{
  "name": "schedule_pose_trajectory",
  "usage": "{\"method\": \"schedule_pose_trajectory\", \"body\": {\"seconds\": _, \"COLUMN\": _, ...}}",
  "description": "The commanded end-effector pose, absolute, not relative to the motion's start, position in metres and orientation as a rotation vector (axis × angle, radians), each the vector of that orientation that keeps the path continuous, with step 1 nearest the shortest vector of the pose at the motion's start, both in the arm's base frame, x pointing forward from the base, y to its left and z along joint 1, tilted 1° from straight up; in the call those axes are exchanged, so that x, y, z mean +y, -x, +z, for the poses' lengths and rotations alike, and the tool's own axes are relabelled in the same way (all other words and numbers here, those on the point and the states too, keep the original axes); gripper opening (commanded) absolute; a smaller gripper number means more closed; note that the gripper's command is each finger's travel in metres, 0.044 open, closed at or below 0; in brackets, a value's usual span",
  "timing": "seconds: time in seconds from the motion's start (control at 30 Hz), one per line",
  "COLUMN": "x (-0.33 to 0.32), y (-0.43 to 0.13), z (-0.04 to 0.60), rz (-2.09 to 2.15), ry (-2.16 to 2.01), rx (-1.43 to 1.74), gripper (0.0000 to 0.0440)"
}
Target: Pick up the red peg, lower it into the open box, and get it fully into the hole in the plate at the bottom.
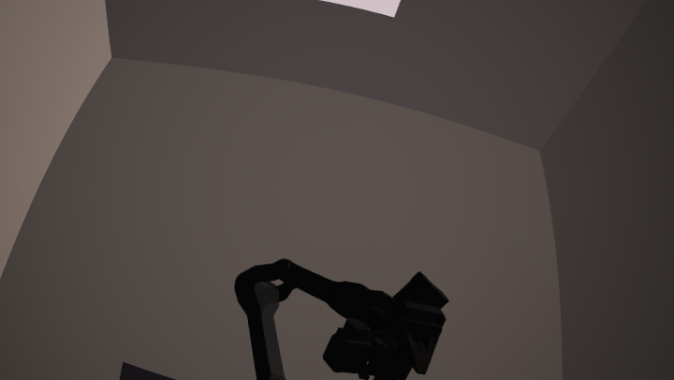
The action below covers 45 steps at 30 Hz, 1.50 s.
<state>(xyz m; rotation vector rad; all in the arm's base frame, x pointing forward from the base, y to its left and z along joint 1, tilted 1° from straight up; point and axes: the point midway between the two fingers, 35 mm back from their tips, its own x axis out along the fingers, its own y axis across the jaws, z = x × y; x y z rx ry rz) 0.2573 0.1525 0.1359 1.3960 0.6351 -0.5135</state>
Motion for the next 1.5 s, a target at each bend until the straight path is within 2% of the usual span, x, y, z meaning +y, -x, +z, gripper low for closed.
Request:
{"method": "schedule_pose_trajectory", "body": {"seconds": 0.0, "x": 0.152, "y": -0.247, "z": 0.134, "rz": -0.52, "ry": -1.281, "rx": 0.723, "gripper": 0.044}}
{"method": "schedule_pose_trajectory", "body": {"seconds": 0.67, "x": 0.143, "y": -0.183, "z": 0.141, "rz": -0.487, "ry": -0.736, "rx": 1.18, "gripper": 0.044}}
{"method": "schedule_pose_trajectory", "body": {"seconds": 1.1, "x": 0.144, "y": -0.168, "z": 0.147, "rz": -0.451, "ry": -0.608, "rx": 1.324, "gripper": 0.044}}
{"method": "schedule_pose_trajectory", "body": {"seconds": 1.47, "x": 0.14, "y": -0.162, "z": 0.117, "rz": -0.512, "ry": -0.54, "rx": 1.418, "gripper": 0.044}}
